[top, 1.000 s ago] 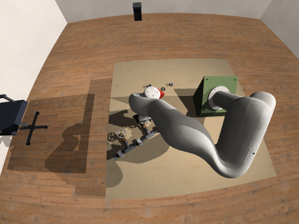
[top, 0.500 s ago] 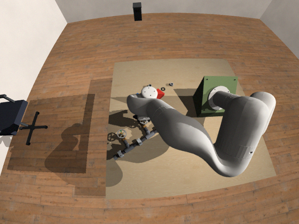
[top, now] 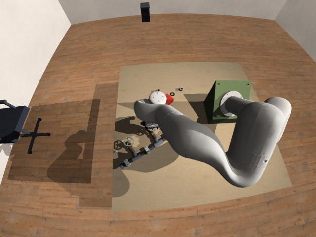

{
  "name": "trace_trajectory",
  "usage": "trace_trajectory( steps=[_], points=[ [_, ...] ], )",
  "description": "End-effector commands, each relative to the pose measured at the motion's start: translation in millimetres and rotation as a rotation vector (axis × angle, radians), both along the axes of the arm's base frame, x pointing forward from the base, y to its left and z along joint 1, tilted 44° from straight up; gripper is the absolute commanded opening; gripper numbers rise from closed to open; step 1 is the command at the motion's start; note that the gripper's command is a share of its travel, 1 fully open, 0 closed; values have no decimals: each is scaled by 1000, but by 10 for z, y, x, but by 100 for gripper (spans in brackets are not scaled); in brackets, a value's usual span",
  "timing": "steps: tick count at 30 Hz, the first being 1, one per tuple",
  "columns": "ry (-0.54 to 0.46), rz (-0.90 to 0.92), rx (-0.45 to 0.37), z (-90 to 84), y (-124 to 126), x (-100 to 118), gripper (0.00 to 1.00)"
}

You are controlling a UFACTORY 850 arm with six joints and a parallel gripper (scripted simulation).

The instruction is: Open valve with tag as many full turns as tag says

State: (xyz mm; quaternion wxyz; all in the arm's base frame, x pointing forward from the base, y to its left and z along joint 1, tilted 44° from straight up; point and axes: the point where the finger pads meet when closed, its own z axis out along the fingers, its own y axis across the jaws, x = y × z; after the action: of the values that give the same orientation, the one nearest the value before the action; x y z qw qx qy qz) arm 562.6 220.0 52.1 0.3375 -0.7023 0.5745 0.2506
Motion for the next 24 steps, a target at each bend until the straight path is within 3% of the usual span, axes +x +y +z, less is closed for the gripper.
trace_trajectory(
  steps=[1,15,24],
  points=[
    [-3,0,0,6,-2,8,0],
    [-152,127,-7,6,-2,8,0],
    [-479,405,-23,6,-2,8,0]
  ],
)
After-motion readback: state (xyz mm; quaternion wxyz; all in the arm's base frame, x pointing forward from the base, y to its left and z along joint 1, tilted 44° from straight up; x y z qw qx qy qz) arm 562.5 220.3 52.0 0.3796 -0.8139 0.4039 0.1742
